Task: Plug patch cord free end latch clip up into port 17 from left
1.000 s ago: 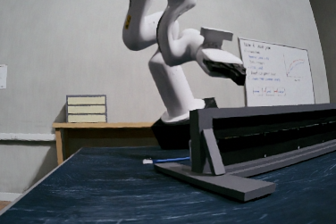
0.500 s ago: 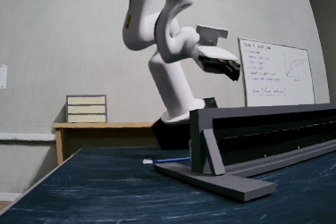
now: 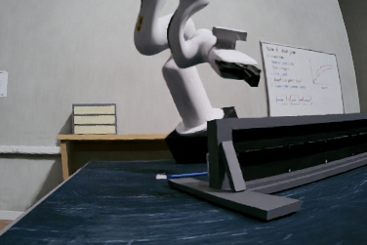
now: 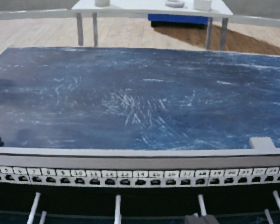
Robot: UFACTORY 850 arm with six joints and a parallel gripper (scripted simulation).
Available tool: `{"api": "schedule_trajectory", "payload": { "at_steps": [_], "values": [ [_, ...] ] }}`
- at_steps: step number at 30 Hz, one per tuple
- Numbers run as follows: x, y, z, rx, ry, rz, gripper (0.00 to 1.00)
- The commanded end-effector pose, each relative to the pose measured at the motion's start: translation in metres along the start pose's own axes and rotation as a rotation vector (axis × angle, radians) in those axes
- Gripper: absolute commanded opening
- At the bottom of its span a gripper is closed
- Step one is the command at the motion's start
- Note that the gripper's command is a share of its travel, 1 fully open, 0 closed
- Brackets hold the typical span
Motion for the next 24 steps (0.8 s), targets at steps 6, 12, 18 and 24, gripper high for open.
{"api": "schedule_trajectory", "payload": {
  "at_steps": [6,12,18,24],
  "values": [
    [0.000,0.028,0.000,0.000,0.001,0.000,0.00],
    [0.000,0.048,0.000,0.000,0.001,0.000,0.00],
    [0.000,0.077,0.000,0.000,0.001,0.000,0.00],
    [0.000,0.094,0.000,0.000,0.001,0.000,0.00]
  ]
}}
Point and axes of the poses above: the point where the finger pads meet when closed, its own x axis back along the fingers, its own y axis across the jaws, z = x × y, the point moved 3 cm from there along x, back along the fingers
